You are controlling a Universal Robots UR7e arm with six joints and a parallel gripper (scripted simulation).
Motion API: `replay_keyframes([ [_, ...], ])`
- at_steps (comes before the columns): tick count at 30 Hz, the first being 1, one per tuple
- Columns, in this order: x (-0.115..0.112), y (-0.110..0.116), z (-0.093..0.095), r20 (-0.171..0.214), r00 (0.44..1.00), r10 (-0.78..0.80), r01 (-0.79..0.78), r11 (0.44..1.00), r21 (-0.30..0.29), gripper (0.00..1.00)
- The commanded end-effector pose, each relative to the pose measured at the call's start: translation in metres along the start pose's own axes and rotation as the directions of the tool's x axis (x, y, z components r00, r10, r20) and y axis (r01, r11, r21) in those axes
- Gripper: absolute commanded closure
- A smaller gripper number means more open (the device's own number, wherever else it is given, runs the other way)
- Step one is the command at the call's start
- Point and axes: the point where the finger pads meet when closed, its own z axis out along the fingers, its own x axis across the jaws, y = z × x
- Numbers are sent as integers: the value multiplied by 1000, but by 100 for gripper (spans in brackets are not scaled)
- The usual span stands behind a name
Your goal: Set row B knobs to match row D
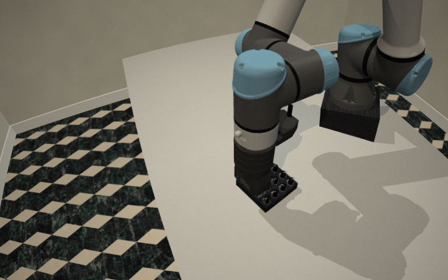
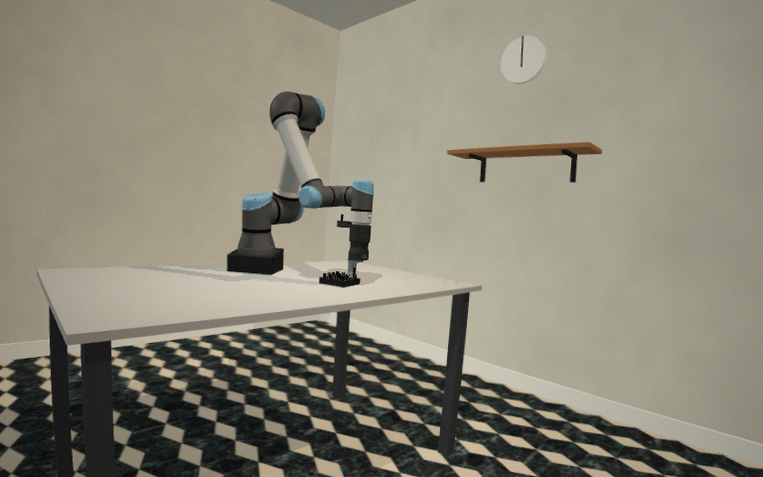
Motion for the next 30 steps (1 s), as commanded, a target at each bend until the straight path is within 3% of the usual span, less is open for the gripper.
replay_keyframes([
  [1,0,0,0,0,1000,0,0,1000,-1,70],
  [30,0,0,0,0,1000,-20,20,1000,-1,70],
])
